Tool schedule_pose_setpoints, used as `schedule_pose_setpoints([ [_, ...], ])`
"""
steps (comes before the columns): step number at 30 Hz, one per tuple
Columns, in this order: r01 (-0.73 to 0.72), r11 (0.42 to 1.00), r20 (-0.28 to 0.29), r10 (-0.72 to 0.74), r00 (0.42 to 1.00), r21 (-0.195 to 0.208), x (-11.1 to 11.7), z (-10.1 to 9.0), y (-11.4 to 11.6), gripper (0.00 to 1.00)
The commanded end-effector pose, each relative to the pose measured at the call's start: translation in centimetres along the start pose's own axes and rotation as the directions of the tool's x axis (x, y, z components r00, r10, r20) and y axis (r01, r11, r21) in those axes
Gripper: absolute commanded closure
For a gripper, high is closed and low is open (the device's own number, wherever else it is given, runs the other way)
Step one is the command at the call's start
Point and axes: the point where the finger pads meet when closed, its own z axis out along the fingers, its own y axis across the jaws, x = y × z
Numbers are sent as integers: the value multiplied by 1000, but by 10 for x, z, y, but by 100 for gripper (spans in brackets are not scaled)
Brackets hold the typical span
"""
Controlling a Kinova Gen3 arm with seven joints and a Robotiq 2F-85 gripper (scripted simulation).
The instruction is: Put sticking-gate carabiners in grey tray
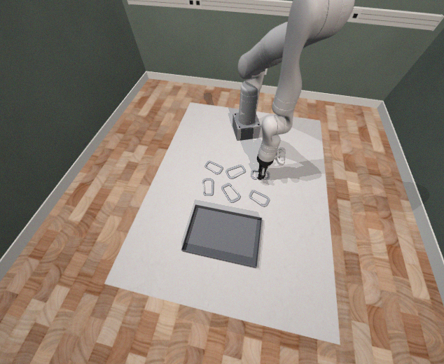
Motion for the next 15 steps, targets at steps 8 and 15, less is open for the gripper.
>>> schedule_pose_setpoints([
  [8,0,1000,0,0,1000,-1,0,0,0,47],
  [15,0,1000,0,0,1000,-1,0,0,0,49],
])
